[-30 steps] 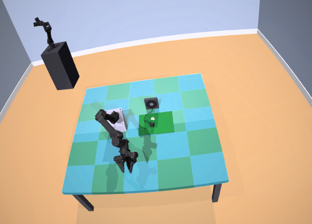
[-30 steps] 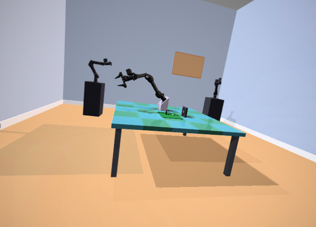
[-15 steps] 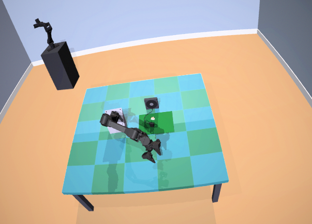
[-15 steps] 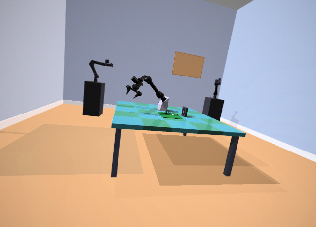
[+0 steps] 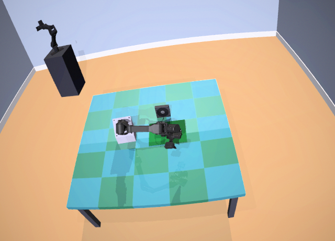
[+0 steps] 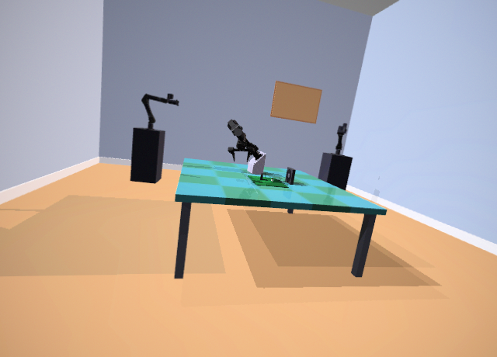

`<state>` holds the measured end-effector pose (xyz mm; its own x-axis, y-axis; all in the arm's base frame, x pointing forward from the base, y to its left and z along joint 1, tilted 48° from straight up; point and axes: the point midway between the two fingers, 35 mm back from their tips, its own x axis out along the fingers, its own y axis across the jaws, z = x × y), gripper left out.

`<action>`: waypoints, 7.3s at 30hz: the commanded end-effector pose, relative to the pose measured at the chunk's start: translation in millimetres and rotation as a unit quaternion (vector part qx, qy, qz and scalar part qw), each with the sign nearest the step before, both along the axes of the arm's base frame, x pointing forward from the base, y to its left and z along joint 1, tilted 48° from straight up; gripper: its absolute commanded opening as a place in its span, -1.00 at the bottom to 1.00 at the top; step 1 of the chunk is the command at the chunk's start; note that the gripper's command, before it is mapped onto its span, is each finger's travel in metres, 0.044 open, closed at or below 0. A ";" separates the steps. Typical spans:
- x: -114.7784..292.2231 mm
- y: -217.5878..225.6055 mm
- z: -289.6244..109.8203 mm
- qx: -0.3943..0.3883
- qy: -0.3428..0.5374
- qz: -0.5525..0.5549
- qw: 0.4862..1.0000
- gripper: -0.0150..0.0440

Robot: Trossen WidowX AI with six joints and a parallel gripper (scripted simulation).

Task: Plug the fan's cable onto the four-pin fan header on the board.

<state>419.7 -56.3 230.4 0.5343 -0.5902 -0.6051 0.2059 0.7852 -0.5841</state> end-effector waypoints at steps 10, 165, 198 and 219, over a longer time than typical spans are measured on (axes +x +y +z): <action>-87.8 117.3 -129.7 0.010 0.135 -0.082 0.987 1.00; -97.8 111.0 -293.1 -0.042 0.169 -0.083 0.981 -0.49; -96.4 108.6 -294.4 -0.043 0.171 -0.082 0.981 -0.49; -95.9 105.5 -297.1 -0.043 0.171 -0.082 0.981 -0.49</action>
<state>323.4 50.2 -66.5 0.2016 -0.7054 -0.6795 0.1077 0.7055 -0.7005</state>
